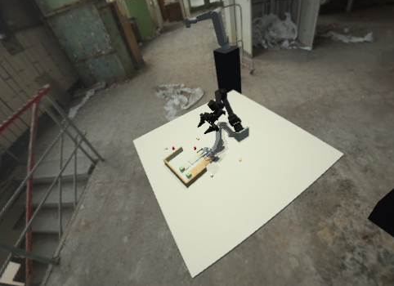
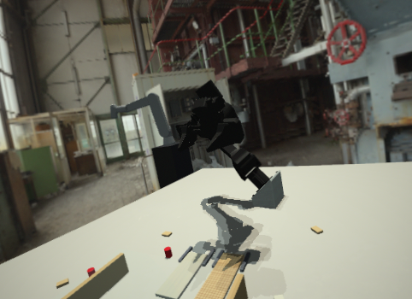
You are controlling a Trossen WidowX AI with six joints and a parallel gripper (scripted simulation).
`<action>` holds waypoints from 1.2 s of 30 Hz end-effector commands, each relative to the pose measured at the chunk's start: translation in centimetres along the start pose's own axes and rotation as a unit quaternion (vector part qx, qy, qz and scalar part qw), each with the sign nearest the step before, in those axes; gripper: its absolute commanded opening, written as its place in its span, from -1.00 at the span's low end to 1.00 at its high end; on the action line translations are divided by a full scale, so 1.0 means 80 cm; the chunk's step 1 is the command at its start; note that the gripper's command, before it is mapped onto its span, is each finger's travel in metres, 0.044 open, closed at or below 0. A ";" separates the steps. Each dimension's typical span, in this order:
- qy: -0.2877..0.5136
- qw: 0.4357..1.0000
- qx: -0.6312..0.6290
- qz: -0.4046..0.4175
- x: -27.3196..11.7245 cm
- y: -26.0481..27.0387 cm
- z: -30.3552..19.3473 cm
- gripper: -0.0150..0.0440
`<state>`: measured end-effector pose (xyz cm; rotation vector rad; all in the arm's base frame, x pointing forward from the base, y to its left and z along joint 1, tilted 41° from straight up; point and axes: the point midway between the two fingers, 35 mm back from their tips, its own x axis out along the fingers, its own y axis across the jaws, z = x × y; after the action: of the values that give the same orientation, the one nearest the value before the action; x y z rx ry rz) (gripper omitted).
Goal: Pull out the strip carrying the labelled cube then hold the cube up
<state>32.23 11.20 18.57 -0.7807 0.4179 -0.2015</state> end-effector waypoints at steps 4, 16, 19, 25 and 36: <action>0.102 0.992 0.070 -0.038 0.028 -0.008 -0.084 0.86; 0.102 0.992 0.070 -0.038 0.028 -0.008 -0.084 0.86; 0.115 0.991 0.064 -0.032 0.034 -0.003 -0.084 0.69; 0.244 0.969 0.023 0.018 0.080 0.033 -0.098 0.15; 0.524 0.849 -0.015 0.067 0.129 0.080 -0.173 -0.49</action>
<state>35.93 5.09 6.51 -0.6597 1.1730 -0.4064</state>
